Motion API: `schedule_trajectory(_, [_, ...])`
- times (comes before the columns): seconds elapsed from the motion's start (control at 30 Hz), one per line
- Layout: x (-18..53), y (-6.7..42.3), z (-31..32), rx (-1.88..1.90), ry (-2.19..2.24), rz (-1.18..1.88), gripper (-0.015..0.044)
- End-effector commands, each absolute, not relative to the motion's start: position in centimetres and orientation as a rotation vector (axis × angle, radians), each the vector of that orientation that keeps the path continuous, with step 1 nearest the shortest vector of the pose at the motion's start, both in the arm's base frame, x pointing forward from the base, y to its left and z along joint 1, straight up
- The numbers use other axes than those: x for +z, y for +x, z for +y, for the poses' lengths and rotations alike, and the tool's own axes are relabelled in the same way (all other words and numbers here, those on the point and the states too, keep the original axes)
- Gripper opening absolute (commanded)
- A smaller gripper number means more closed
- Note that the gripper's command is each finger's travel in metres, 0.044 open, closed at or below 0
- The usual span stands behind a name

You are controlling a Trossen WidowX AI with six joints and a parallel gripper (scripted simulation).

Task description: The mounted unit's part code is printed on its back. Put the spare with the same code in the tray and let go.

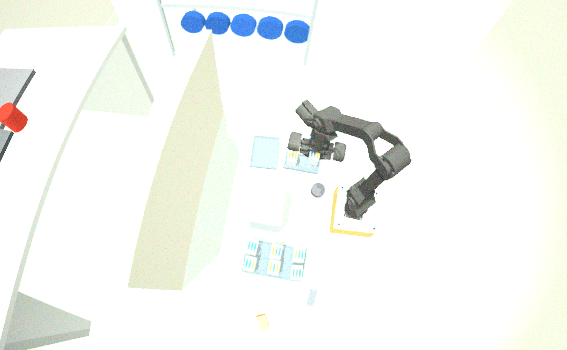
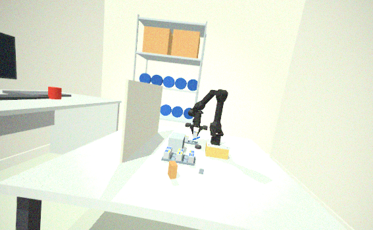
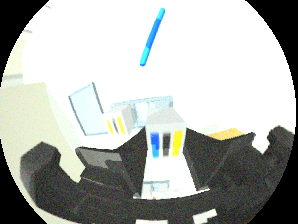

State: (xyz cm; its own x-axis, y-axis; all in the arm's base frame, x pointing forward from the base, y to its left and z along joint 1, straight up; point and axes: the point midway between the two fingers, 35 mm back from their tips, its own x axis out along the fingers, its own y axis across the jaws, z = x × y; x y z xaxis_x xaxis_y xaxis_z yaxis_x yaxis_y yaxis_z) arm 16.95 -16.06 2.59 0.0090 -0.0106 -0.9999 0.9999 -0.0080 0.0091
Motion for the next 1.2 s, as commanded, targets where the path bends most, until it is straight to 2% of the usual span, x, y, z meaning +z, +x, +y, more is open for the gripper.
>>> schedule_trajectory(0.0, [5.3,16.8,-15.9,-1.213,1.215,1.186,0.0000])
schedule_trajectory(0.3, [5.7,16.8,-15.9,-1.212,1.211,1.186,0.0000])
schedule_trajectory(0.87, [13.0,15.7,-16.0,-1.214,1.214,1.186,0.0000])
schedule_trajectory(1.17, [13.8,19.0,-16.9,-1.212,1.215,1.184,0.0000])
